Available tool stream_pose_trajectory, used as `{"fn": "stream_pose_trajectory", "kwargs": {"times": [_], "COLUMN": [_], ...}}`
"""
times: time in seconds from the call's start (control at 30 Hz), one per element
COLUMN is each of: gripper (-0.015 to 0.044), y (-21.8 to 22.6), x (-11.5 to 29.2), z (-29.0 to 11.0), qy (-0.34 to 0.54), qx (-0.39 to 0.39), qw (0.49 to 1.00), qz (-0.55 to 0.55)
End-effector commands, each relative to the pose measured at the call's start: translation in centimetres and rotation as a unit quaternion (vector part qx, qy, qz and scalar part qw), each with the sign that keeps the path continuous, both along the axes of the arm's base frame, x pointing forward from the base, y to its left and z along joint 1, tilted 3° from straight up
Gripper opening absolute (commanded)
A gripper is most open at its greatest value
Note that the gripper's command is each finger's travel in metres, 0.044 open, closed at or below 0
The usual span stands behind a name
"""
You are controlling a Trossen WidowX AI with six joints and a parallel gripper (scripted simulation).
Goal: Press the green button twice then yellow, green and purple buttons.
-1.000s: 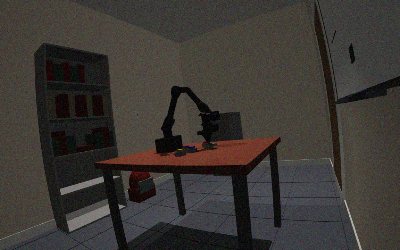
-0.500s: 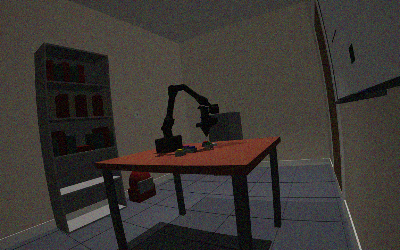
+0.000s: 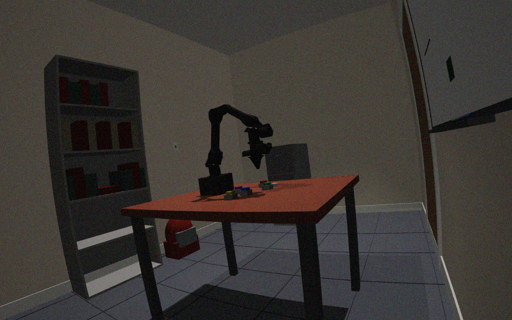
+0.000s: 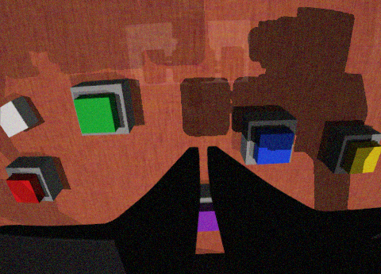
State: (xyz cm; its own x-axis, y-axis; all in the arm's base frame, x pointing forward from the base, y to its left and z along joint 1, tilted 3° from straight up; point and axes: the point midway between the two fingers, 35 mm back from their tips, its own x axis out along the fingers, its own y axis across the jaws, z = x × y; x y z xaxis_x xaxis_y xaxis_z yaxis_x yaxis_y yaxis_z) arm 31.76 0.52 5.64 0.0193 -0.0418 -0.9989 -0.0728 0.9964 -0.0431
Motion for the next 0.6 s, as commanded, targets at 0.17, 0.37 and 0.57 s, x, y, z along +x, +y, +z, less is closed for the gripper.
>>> {"fn": "stream_pose_trajectory", "kwargs": {"times": [0.17,0.37,0.57], "gripper": [0.0020,0.0020,0.0020], "y": [-13.4,-18.2,-18.5], "x": [-2.9,-5.6,-5.4], "z": [0.8,1.1,-3.7], "qy": [0.000,0.001,0.001], "qx": [-0.007,-0.011,-0.011], "qw": [1.000,1.000,1.000], "qz": [-0.001,-0.001,-0.001]}}
